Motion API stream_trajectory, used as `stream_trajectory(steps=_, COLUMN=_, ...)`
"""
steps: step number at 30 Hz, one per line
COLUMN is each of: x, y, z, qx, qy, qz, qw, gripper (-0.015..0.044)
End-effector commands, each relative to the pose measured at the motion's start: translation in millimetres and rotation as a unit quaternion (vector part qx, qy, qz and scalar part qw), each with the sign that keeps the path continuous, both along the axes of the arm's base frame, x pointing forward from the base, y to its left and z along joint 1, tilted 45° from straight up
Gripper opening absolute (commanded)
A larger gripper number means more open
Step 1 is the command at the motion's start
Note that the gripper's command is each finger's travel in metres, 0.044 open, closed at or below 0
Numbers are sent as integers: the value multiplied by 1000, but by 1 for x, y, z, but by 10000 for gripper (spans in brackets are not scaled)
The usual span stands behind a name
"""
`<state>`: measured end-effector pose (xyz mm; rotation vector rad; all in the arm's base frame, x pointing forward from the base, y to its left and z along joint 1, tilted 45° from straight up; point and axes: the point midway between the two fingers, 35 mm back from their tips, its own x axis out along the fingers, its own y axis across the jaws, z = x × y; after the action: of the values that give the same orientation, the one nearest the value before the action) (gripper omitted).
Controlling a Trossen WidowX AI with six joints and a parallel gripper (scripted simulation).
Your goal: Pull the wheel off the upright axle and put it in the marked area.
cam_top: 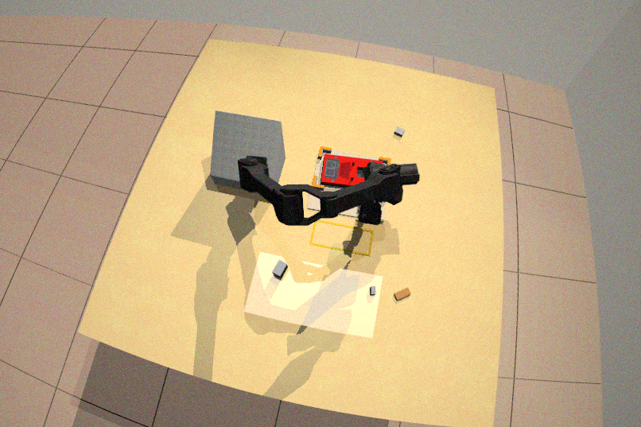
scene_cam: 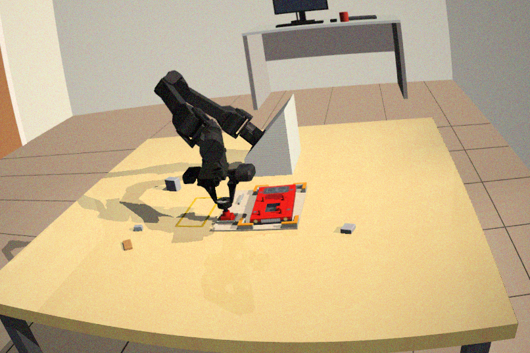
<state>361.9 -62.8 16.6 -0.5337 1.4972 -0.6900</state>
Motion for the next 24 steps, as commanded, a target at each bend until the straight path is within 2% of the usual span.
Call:
stream_trajectory(steps=1, x=1, y=3, z=2, qx=1, qy=-2, qz=1, qw=1000, gripper=0)
stream_trajectory(steps=24, x=1, y=8, z=7, qx=1, qy=-2, qz=1, qw=1000, gripper=0)
